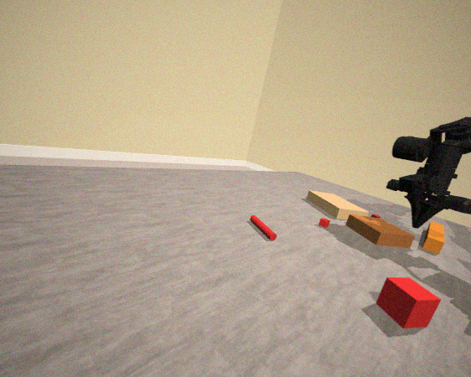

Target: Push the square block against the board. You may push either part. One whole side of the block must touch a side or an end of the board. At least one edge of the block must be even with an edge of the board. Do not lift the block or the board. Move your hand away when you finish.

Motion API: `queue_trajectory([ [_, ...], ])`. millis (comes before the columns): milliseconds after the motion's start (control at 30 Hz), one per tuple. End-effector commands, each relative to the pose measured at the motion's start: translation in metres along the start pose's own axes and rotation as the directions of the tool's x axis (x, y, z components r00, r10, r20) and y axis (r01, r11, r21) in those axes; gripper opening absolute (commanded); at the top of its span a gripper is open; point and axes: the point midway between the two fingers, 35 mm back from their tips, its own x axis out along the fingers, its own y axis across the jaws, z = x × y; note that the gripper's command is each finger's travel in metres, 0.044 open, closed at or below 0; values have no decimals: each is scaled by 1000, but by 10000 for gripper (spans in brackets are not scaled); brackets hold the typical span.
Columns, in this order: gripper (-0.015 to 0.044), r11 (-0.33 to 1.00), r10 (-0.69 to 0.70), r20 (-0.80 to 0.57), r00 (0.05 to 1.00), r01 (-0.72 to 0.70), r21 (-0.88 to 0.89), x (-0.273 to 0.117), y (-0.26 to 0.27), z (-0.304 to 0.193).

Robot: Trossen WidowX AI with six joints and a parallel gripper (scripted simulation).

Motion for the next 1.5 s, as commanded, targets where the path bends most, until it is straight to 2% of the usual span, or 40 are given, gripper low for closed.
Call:
queue_trajectory([
  [0, 0, 1000, -24, 0, 1000, 24, 20, -25, -7, -3],
  [200, 0, 999, -23, 1, 1000, 23, 42, -25, -6, -1],
  [433, 0, 963, -20, 12, 1000, 16, 271, -26, 1, 19],
  [667, 0, 872, -16, 21, 1000, 3, 489, -26, 12, 39],
  [1067, 0, 618, -8, 26, 1000, -16, 786, -26, 33, 68],
  [1467, 0, 264, -12, 17, 1000, -13, 964, -25, 55, 90],
])
